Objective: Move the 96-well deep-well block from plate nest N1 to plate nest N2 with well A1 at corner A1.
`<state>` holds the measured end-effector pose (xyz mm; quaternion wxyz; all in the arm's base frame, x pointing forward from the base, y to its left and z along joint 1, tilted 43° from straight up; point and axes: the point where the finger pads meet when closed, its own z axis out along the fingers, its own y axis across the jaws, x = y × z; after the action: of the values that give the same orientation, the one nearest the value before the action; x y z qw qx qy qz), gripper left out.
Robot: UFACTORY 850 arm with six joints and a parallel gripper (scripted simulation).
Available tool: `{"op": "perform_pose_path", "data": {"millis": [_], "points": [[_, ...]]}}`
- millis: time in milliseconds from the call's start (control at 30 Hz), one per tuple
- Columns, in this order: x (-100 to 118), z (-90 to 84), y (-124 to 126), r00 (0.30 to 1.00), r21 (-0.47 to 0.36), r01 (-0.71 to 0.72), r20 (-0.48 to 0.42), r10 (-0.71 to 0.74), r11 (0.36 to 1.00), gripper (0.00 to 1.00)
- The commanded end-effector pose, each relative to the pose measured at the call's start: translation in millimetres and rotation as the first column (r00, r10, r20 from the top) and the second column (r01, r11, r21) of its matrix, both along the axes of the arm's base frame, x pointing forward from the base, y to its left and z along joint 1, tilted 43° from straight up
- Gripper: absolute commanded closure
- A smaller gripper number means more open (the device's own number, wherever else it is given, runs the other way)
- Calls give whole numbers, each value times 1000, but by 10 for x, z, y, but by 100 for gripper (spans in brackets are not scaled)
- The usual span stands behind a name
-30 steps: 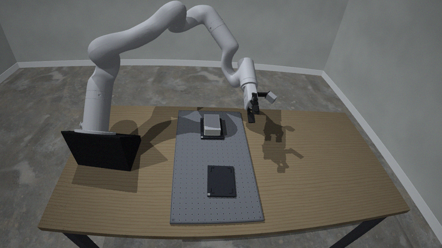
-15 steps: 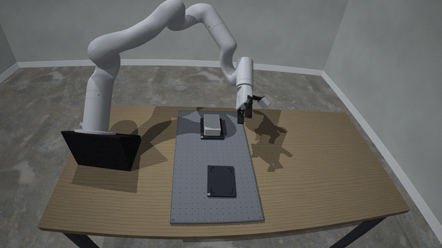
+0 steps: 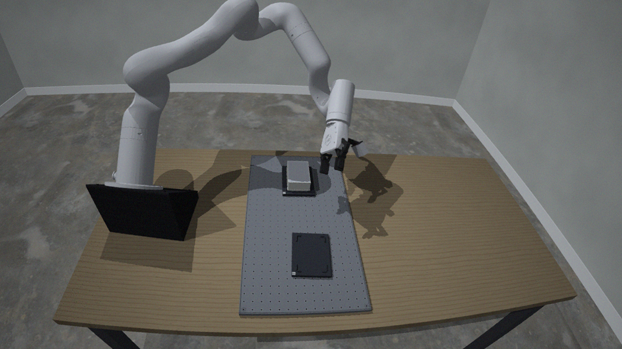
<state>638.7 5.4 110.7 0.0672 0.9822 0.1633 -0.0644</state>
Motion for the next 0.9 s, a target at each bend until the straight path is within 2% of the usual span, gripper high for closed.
{"op": "perform_pose_path", "data": {"millis": [0, 333, 500, 567, 700, 867], "points": [[-103, -10, 59, 998, 60, -56, -35, 59, 997, 0], [-353, -34, 248, 975, 201, -193, -70, 211, 960, 0], [-478, -34, 364, 953, 283, -268, -63, 297, 921, 0], [-478, -34, 364, 953, 283, -268, -63, 297, 921, 0], [-589, -25, 481, 925, 361, -340, -37, 377, 868, 0], [-670, -12, 577, 900, 416, -394, -3, 435, 819, 0]]}}
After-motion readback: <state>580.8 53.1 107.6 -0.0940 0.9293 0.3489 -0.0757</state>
